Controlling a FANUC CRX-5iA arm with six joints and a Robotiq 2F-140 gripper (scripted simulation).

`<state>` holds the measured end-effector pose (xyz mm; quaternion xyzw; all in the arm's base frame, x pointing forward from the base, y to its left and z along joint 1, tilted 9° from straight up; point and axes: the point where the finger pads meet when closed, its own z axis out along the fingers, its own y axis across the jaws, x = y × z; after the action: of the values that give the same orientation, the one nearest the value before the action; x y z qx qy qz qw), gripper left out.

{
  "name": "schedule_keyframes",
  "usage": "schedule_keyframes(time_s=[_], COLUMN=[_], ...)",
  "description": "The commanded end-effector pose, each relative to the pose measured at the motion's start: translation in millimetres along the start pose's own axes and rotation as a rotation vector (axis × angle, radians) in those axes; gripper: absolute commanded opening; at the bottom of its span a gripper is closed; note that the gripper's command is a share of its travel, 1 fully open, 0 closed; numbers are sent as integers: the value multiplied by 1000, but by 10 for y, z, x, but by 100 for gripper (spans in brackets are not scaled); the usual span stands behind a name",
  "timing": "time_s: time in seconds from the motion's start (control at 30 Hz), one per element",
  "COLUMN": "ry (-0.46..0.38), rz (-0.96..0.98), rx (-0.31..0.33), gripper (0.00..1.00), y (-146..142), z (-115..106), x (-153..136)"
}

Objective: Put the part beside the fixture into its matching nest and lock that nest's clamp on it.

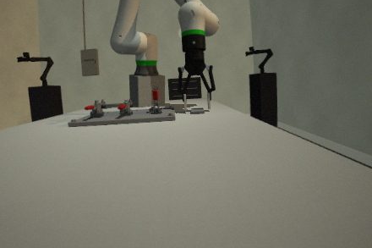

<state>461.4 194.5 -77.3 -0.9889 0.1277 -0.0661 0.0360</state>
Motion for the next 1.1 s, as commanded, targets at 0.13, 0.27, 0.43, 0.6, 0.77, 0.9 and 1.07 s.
schedule_keyframes(time_s=[0.13, 0.27, 0.43, 0.6, 0.77, 0.9, 1.07], ry=[0, 0, 0, 0, 0, 0, 0], rz=[0, 0, 0, 0, 0, 0, 0], rx=[0, 0, 0, 0, 0, 0, 0], gripper=[58, 58, 0, 0, 0, 0, 0], y=[-1, -1, -1, -1, -1, -1, -1], z=[4, 4, 4, 4, 4, 4, 4], x=[2, 2, 2, 2, 2, 2, 2])
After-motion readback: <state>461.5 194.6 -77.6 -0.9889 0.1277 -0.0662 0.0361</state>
